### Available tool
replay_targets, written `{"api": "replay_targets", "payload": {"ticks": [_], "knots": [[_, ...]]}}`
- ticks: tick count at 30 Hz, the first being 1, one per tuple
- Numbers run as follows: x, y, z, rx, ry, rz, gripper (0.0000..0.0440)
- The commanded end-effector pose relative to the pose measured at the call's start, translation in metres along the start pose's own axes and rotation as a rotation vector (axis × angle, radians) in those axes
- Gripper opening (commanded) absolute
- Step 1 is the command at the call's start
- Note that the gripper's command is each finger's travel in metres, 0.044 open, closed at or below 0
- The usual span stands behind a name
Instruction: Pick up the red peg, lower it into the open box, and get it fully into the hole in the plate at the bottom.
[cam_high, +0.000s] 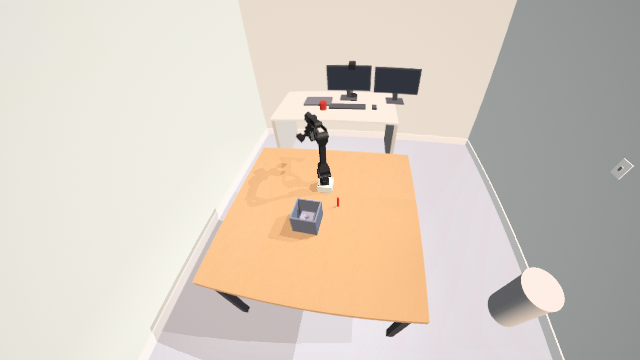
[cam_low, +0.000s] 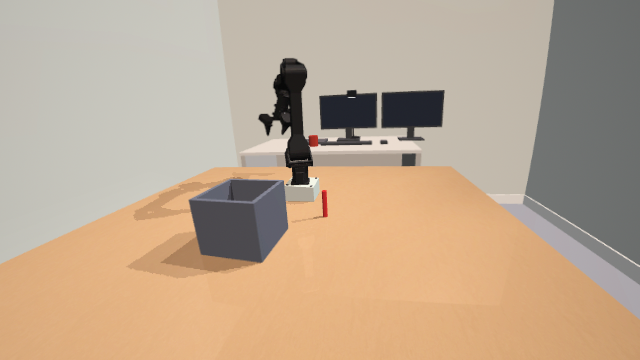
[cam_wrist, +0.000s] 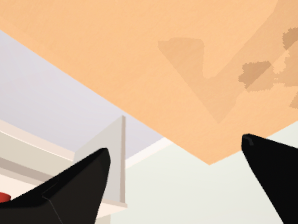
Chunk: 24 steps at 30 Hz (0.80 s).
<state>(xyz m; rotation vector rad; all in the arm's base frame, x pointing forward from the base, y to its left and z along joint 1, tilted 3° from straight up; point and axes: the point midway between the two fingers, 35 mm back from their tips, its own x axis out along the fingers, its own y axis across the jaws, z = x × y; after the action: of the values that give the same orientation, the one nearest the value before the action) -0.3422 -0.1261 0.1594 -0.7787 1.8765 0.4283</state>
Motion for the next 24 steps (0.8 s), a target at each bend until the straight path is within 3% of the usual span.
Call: {"api": "replay_targets", "payload": {"ticks": [1, 3, 12, 24], "knots": [[0.000, -0.002, -0.001, -0.015, -0.004, 0.002, 0.0421], [0.000, -0.008, -0.004, -0.051, -0.013, -0.001, 0.0440], [-0.009, -0.076, -0.041, -0.329, 0.036, -0.032, 0.0440], [-0.050, -0.189, -0.076, -0.706, 0.200, -0.088, 0.0440]]}}
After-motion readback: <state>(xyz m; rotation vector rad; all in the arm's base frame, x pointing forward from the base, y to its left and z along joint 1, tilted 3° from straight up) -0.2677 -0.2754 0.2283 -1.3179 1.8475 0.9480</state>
